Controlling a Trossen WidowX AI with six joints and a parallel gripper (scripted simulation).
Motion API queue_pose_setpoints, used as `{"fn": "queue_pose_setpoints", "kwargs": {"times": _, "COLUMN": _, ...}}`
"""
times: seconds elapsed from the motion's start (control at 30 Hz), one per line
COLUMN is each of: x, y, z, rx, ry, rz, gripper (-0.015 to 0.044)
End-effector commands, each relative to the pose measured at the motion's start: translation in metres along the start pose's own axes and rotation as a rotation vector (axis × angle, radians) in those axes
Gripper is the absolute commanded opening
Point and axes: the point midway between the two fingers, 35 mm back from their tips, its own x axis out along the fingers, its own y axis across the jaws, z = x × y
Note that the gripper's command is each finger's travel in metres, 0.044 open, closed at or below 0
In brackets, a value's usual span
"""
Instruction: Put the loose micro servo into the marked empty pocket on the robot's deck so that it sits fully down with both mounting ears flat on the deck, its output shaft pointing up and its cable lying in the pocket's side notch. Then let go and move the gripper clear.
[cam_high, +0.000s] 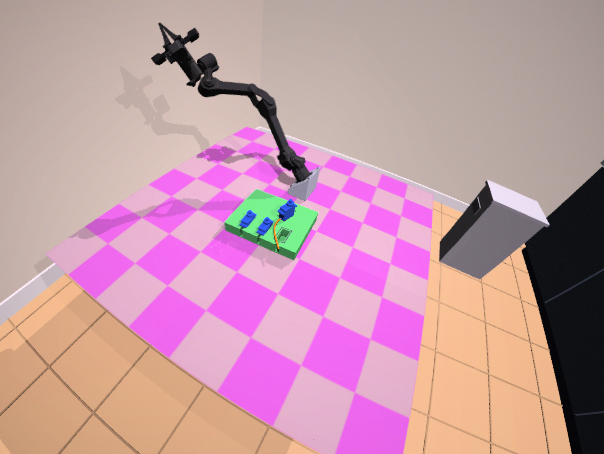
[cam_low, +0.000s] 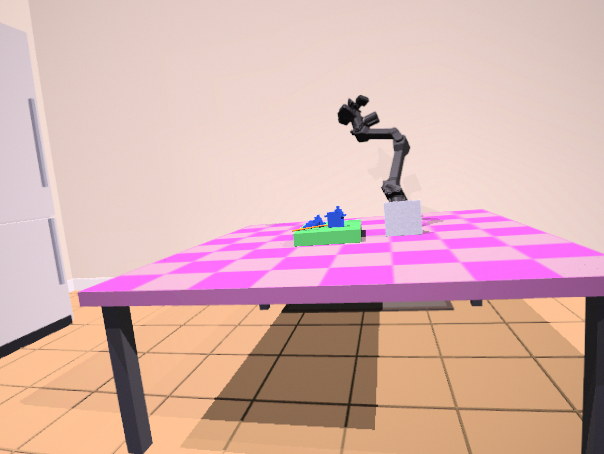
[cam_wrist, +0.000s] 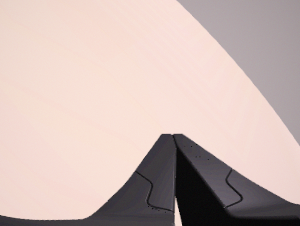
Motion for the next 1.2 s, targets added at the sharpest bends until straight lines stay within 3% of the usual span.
{"fn": "queue_pose_setpoints", "kwargs": {"times": 0.0, "x": -0.002, "y": 0.012, "z": 0.011, "rx": 0.065, "ry": -0.011, "rz": 0.037, "gripper": 0.0}}
{"fn": "queue_pose_setpoints", "kwargs": {"times": 1.17, "x": -0.038, "y": 0.103, "z": 0.123, "rx": 0.559, "ry": -0.133, "rz": 0.39, "gripper": 0.0}}
